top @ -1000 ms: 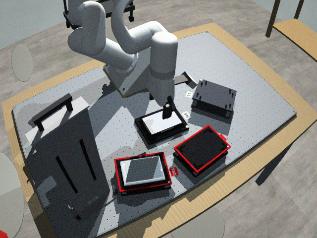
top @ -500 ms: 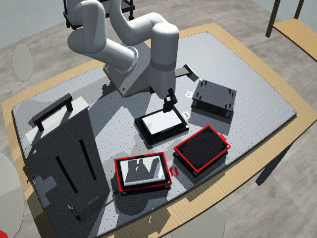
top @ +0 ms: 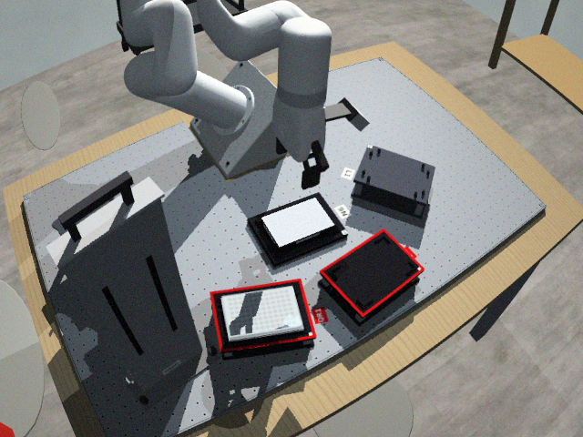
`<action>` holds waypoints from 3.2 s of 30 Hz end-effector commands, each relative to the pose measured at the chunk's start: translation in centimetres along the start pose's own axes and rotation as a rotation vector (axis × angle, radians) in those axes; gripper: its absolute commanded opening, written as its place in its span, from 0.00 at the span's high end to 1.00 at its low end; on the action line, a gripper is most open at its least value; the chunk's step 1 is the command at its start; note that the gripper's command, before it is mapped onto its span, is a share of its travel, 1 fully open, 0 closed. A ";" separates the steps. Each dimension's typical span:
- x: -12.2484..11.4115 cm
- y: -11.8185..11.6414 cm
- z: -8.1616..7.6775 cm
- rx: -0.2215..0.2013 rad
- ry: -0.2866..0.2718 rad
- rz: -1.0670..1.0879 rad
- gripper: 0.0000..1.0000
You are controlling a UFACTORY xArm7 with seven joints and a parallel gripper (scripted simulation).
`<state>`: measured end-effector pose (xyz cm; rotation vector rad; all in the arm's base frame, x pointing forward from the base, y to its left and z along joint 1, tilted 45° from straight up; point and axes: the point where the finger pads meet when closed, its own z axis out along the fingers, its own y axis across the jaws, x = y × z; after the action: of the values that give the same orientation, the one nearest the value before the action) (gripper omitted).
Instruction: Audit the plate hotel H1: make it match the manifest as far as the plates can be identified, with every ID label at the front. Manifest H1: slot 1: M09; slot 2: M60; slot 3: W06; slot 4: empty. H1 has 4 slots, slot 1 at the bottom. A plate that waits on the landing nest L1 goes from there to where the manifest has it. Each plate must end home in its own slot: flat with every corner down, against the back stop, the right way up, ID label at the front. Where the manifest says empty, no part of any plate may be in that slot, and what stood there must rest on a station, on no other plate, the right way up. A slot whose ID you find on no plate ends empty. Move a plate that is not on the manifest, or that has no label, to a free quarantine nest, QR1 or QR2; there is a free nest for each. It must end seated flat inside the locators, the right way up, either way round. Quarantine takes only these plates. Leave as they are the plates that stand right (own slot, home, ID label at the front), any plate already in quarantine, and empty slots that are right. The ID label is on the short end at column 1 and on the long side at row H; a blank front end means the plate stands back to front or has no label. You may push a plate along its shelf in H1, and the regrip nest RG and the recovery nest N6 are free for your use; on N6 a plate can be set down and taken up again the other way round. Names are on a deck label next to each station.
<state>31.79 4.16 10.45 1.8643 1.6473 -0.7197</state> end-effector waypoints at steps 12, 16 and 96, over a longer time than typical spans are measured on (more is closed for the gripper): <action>0.0 0.0 -4.9 -0.001 0.001 0.000 0.00; 0.0 0.0 -5.6 -0.001 0.001 0.000 0.00; 0.0 0.0 -29.6 -0.001 0.001 0.000 0.00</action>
<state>32.78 23.96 30.44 1.8641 1.6477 -0.7180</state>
